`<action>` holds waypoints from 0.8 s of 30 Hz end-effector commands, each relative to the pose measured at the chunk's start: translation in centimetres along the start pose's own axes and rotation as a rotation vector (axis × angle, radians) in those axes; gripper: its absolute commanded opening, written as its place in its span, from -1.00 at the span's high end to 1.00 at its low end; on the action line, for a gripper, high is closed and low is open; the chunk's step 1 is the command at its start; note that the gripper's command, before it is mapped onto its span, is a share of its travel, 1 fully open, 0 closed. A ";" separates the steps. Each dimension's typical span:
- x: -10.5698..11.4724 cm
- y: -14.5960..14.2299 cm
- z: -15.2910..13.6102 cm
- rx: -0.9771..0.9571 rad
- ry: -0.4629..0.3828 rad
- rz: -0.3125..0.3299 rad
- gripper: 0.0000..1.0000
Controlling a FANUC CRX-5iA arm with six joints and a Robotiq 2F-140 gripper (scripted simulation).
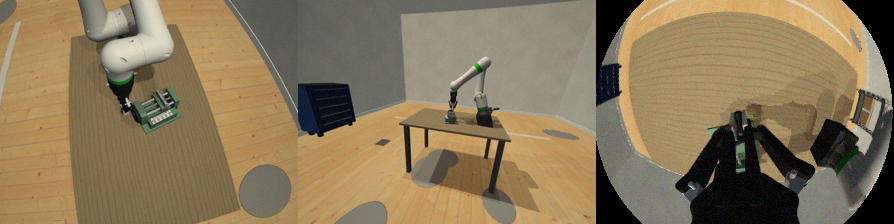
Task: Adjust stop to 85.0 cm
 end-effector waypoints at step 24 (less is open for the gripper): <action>1.6 -4.7 0.5 0.000 0.000 0.001 0.92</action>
Point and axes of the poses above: the point where the finger pads meet when closed, its own x axis back along the fingers, its own y axis across the jaws, z = x × y, the point moved 7 cm from there along x, back along the fingers, and after that the axes turned 6 degrees about x, right-handed, at the moved point
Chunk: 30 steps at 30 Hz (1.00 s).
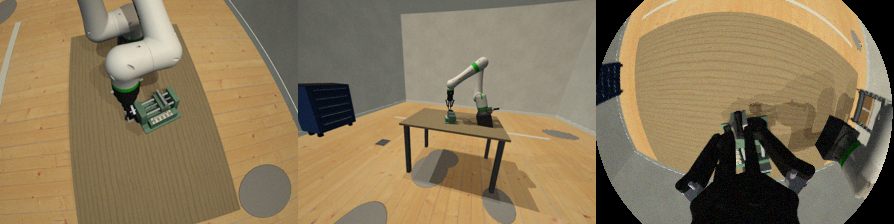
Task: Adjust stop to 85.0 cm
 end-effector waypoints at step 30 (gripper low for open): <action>-5.5 0.1 0.0 0.000 0.000 0.000 0.92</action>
Point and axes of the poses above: the point where the finger pads meet when closed, its own x axis back along the fingers, its own y axis across the jaws, z = x × y, the point moved 7 cm from there along x, back along the fingers, and after that the axes turned 6 degrees about x, right-handed, at the moved point
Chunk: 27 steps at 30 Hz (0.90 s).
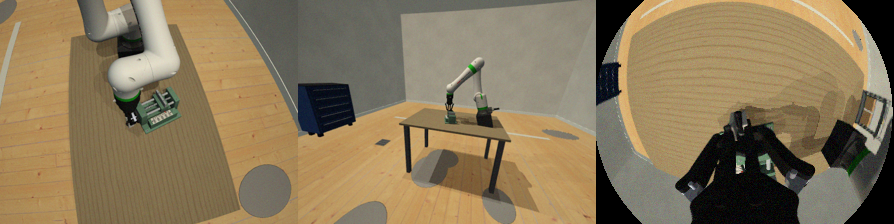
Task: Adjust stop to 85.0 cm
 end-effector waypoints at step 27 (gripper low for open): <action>0.4 4.3 -0.4 0.000 0.000 -0.001 0.92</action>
Point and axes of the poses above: the point where the finger pads meet when closed, its own x axis back along the fingers, its own y axis across the jaws, z = x × y, the point moved 7 cm from there along x, back along the fingers, and after that the axes turned 6 degrees about x, right-handed, at the moved point
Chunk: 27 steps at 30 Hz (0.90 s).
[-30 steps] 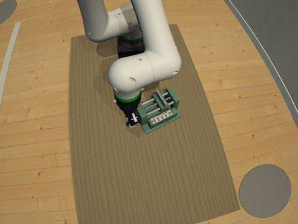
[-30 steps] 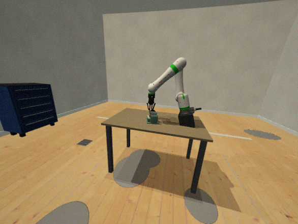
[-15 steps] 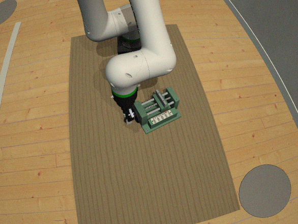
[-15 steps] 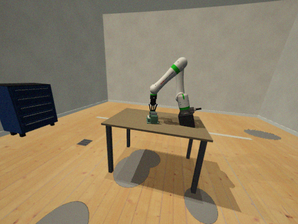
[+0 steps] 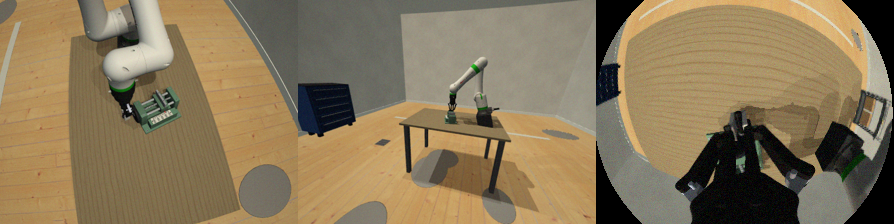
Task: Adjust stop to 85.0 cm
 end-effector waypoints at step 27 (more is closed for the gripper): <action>3.4 0.8 -0.1 0.000 0.000 0.000 0.92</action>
Point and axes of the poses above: the point where the finger pads meet when closed, its own x axis back along the fingers, its own y axis across the jaws, z = x × y, the point moved 7 cm from there along x, back along the fingers, and after that the axes turned 6 degrees about x, right-handed, at the moved point
